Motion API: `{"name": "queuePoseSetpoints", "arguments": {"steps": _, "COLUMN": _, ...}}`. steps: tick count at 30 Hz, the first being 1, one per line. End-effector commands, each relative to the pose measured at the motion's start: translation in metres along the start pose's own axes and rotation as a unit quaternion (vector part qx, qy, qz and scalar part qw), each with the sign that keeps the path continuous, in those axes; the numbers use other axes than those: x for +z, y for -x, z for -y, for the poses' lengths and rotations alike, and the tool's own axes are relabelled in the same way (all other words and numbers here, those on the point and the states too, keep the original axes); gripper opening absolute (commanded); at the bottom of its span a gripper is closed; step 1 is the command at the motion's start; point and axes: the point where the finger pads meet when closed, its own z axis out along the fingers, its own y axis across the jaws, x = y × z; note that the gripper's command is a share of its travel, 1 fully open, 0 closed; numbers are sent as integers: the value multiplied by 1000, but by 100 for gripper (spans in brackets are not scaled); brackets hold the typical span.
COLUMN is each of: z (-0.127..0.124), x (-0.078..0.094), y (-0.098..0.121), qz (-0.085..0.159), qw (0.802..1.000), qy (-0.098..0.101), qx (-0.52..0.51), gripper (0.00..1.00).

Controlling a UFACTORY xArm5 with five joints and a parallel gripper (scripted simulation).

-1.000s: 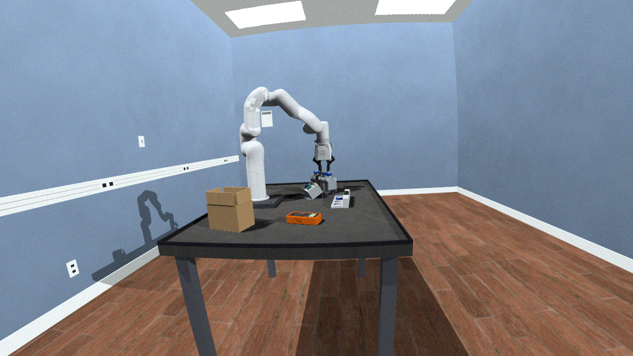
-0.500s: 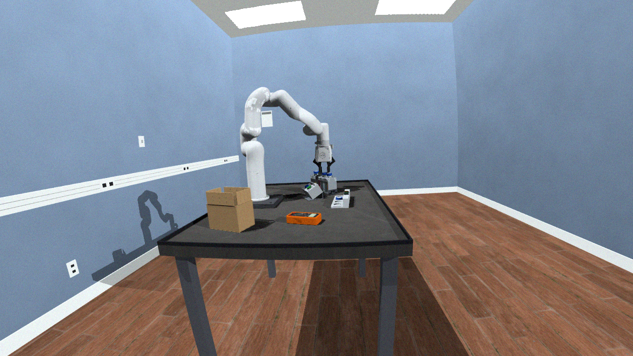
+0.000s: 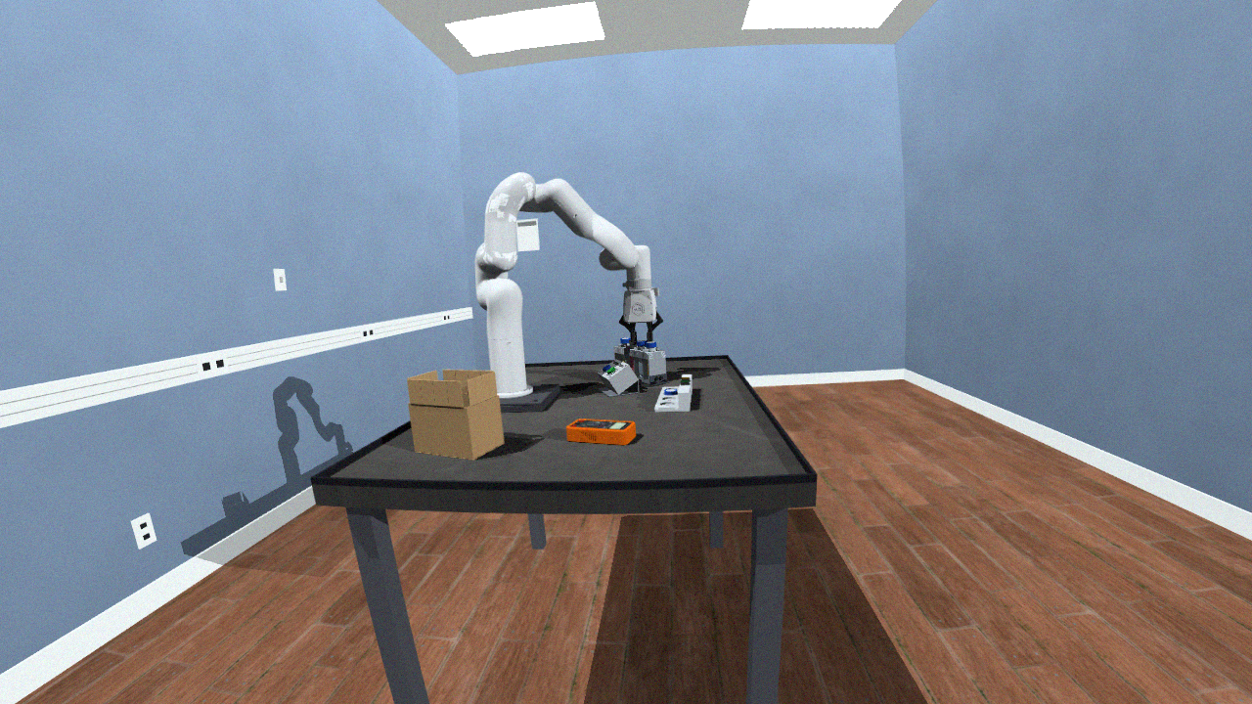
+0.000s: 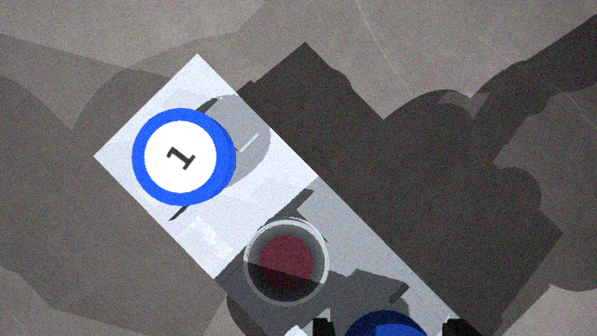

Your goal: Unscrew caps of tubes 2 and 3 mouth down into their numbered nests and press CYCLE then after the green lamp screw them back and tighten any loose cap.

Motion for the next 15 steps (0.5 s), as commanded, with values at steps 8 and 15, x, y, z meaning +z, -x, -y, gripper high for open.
{"name": "queuePoseSetpoints", "arguments": {"steps": 8, "z": -1, "x": 1, "y": -1, "qz": 3, "qw": 1000, "qy": 6, "qx": 0, "gripper": 0}}
{"name": "queuePoseSetpoints", "arguments": {"steps": 15, "z": -1, "x": 1, "y": -1, "qz": 3, "qw": 1000, "qy": 6, "qx": 0, "gripper": 0}}
